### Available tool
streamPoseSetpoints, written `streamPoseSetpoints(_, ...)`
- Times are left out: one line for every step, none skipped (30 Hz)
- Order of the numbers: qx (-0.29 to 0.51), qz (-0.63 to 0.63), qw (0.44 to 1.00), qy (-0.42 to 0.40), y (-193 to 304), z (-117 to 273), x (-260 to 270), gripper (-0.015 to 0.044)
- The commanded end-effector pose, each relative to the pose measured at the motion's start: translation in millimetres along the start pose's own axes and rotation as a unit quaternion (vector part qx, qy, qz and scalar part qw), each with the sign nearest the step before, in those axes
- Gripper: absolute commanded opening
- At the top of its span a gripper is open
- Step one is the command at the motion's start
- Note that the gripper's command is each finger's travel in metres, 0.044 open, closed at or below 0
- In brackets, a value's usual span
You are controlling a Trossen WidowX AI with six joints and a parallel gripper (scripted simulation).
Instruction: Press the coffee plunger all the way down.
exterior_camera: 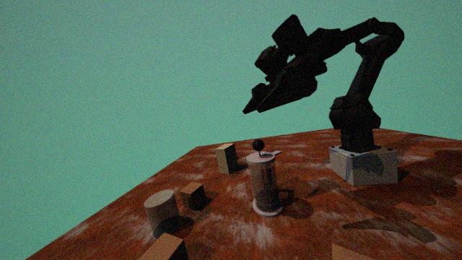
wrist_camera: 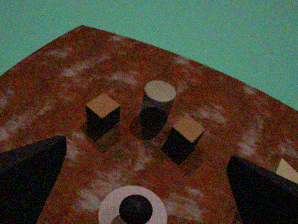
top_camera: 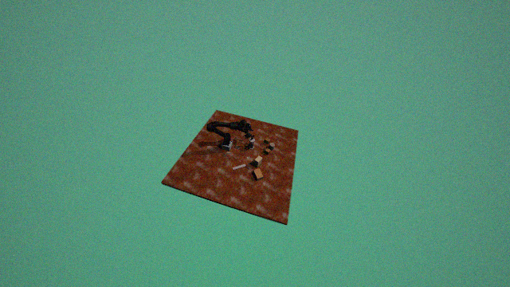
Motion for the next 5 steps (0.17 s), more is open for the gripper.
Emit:
streamPoseSetpoints(0.003, -0.001, 1.000, 0.001, 0.7, 2.2, 0.0, 0.0440)
streamPoseSetpoints(0.003, -0.001, 1.000, 0.001, 0.7, 2.2, 0.0, 0.0440)
streamPoseSetpoints(0.003, -0.001, 1.000, 0.001, 0.7, 2.2, 0.0, 0.0440)
streamPoseSetpoints(0.003, -0.001, 1.000, 0.001, 0.7, 2.2, 0.0, 0.0440)
streamPoseSetpoints(0.003, -0.001, 1.000, 0.001, 0.7, 2.2, 0.0, 0.0440)
Point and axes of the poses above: the point midway between the two fingers, 35 mm back from their tips, its own z axis back along the fingers, its own x axis across the jaws, y = z × x, the point moved 6 cm from there along z, back along the fingers, and after that the axes turned 9 degrees about z, right-handed, at the moved point
